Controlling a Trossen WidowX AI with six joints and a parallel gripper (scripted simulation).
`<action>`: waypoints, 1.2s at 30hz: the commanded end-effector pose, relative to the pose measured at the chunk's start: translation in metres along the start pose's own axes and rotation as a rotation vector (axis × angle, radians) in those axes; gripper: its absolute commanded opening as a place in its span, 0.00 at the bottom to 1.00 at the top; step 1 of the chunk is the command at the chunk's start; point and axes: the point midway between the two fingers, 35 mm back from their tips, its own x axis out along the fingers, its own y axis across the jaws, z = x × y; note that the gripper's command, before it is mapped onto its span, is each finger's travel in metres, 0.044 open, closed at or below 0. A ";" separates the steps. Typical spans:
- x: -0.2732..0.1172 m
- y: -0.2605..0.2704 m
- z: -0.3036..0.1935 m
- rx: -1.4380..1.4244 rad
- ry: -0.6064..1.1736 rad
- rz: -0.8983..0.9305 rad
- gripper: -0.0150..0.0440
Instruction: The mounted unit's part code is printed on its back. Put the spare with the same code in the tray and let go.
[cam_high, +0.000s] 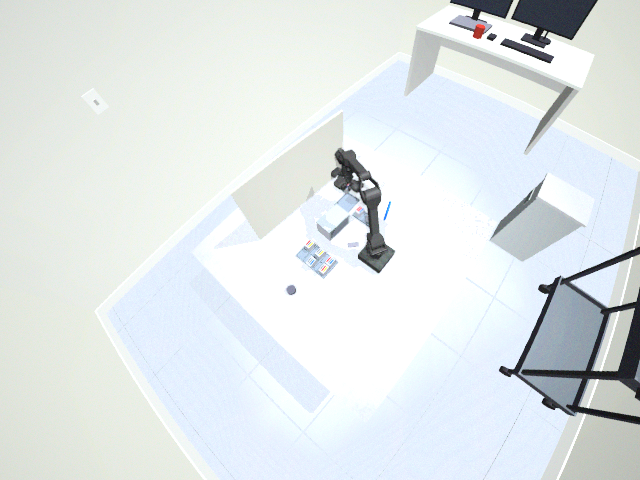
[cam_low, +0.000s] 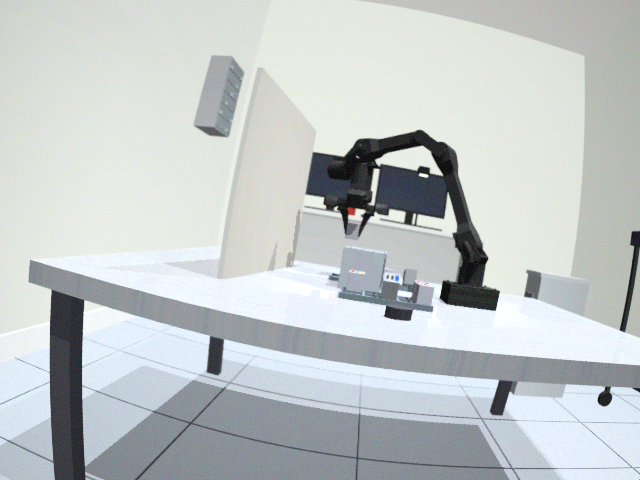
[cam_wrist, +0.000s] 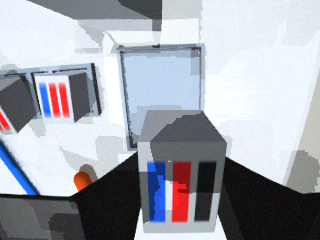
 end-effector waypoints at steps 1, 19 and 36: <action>0.004 0.000 0.000 -0.004 -0.005 -0.001 0.25; 0.019 -0.001 0.000 -0.004 -0.005 -0.001 0.25; 0.033 -0.002 0.000 -0.004 -0.004 -0.001 0.25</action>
